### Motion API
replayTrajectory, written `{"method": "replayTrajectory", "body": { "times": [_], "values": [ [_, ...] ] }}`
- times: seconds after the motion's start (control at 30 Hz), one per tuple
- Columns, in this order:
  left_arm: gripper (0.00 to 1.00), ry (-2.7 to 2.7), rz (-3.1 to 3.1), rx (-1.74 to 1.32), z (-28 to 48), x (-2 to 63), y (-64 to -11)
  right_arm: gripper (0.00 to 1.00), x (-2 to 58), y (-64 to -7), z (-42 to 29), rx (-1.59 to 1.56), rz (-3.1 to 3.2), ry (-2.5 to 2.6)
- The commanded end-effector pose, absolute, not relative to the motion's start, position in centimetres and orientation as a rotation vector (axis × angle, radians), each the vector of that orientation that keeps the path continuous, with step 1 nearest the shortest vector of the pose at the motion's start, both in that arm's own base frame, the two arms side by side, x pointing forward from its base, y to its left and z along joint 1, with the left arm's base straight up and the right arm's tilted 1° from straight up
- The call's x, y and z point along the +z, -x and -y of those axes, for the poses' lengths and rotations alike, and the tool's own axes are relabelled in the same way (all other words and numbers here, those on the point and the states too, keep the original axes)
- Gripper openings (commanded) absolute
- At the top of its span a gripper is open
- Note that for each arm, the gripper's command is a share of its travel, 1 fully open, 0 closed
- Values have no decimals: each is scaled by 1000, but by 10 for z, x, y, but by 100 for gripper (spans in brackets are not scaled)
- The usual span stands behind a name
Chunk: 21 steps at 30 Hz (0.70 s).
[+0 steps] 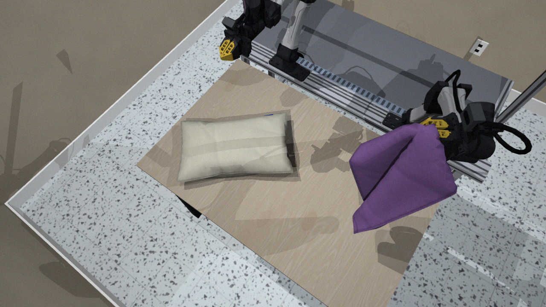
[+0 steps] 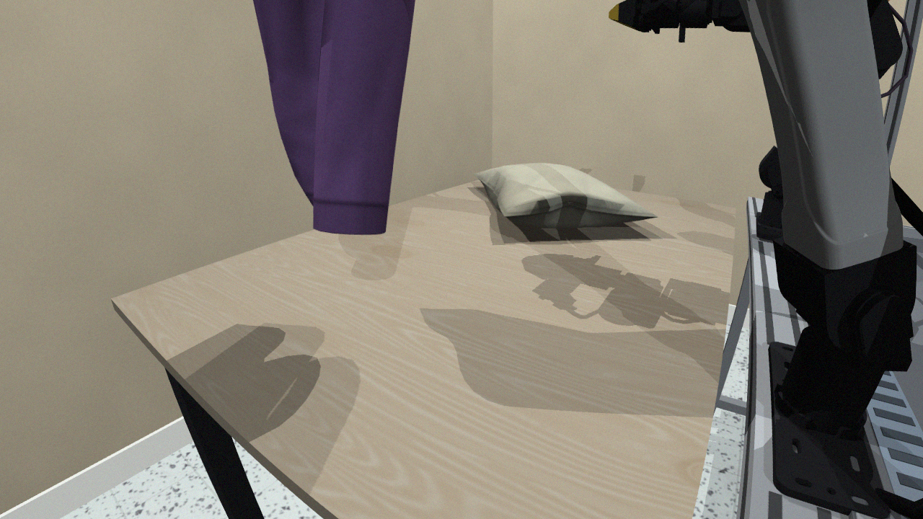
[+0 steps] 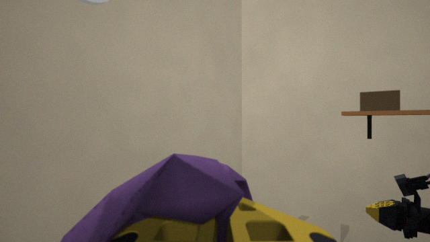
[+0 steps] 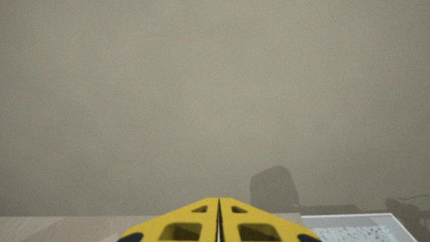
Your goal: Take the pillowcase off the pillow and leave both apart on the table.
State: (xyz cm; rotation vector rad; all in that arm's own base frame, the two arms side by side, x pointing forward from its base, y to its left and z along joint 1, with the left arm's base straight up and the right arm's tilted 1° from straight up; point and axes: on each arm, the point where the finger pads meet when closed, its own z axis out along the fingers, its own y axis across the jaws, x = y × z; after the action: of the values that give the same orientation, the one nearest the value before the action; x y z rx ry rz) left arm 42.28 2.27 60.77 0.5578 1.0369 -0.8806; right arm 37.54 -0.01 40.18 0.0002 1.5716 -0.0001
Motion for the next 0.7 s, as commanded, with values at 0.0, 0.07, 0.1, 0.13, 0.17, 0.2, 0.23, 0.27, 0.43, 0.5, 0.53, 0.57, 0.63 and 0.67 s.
{"method": "replayTrajectory", "body": {
  "times": [0.0,0.07,0.1,0.13,0.17,0.2,0.23,0.27,0.43,0.5,0.53,0.57,0.63,0.67],
  "values": [
    [0,-556,-990,-843,-14,624,-408,3,399,-377,-6,10,-1590,26],
    [0,-533,-979,-816,-16,625,-408,3,399,-377,-6,10,-1590,26],
    [0,-520,-974,-800,-16,626,-408,3,399,-377,-6,10,-1590,26],
    [0,-503,-971,-782,-17,626,-409,3,399,-377,-6,10,-1590,26],
    [0,-503,-971,-782,-17,626,-409,3,399,-377,-6,10,-1590,26],
    [0,-503,-971,-782,-17,626,-409,3,399,-377,-6,10,-1590,26],
    [0,-486,-968,-760,-18,625,-409,3,399,-377,-6,10,-1590,26],
    [0,-469,-965,-738,-19,624,-408,3,399,-377,-6,10,-1590,26],
    [0,-359,-994,-594,-25,605,-409,3,399,-377,-6,10,-1590,26],
    [0,-326,-1016,-562,-25,594,-409,3,399,-377,-6,10,-1590,26],
    [0,-320,-1021,-552,-24,591,-407,3,399,-377,-6,10,-1590,26],
    [0,-314,-1027,-541,-23,588,-404,3,399,-377,-6,10,-1590,26],
    [0,-301,-1037,-518,-22,582,-400,3,399,-377,-6,10,-1590,26],
    [0,-294,-1044,-506,-21,578,-399,3,399,-377,-6,10,-1590,26]
  ]
}}
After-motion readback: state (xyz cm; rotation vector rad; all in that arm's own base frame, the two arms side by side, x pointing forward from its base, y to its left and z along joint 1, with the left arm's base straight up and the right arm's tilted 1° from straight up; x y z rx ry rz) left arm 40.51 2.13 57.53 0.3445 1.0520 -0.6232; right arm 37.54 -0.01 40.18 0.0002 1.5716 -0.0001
